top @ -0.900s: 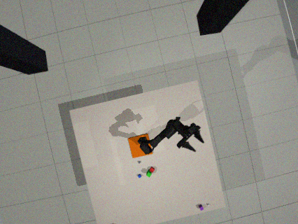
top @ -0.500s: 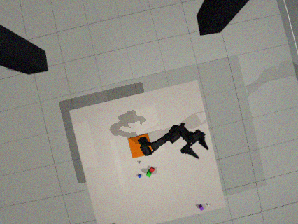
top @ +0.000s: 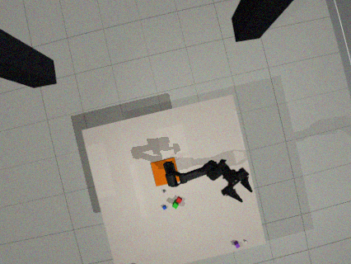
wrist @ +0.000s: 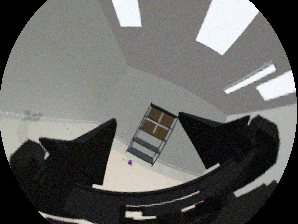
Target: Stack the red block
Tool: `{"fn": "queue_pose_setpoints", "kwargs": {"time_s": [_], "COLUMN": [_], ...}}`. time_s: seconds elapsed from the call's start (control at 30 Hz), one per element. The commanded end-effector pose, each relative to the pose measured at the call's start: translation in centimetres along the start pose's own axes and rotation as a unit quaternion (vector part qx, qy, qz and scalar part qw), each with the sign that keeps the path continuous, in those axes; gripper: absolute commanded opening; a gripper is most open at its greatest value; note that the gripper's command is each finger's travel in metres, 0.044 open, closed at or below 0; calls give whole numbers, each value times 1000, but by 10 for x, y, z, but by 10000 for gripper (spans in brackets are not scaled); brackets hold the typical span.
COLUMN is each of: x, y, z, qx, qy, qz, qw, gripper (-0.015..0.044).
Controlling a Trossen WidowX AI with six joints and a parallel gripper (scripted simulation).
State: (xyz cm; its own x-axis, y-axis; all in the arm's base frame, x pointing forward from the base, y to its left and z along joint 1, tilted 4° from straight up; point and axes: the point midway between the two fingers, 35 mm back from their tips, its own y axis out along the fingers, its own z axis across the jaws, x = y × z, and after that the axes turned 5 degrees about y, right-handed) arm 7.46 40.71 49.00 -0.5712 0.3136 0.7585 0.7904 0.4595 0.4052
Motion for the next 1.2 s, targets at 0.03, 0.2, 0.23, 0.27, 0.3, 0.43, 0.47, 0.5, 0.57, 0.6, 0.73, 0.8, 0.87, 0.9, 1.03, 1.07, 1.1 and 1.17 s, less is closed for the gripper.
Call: {"fn": "queue_pose_setpoints", "kwargs": {"time_s": [0.03, 0.2, 0.23, 0.27, 0.3, 0.43, 0.47, 0.5, 0.57, 0.6, 0.73, 0.8, 0.87, 0.9, 1.03, 1.07, 1.1, 1.17], "x": [-40, -84, -94, -104, -114, -159, -170, -182, -206, -218, -268, -287, -311, -323, -369, -380, -391, -412], "y": [35, 65, 70, 75, 79, 95, 98, 100, 104, 106, 107, 102, 99, 96, 81, 77, 70, 56], "z": [12, 18, 19, 19, 19, 17, 16, 15, 11, 9, -2, -5, -13, -17, -36, -41, -47, -60], "qx": [19, 44, 49, 54, 59, 77, 81, 85, 92, 94, 99, 104, 100, 97, 76, 69, 62, 44], "qy": [-11, -8, -6, -4, -2, 13, 17, 22, 34, 40, 70, 100, 119, 128, 171, 182, 187, 198], "qz": [16, 47, 56, 65, 75, 121, 134, 148, 177, 192, 259, 285, 322, 342, 420, 439, 459, 500], "qw": [1000, 998, 997, 996, 995, 990, 987, 985, 979, 976, 958, 948, 934, 926, 888, 877, 866, 842], "gripper": [440, 440, 440, 440, 440, 440, 440, 440, 440, 440, 440, 440, 440, 440, 440, 440, 440, 440]}}
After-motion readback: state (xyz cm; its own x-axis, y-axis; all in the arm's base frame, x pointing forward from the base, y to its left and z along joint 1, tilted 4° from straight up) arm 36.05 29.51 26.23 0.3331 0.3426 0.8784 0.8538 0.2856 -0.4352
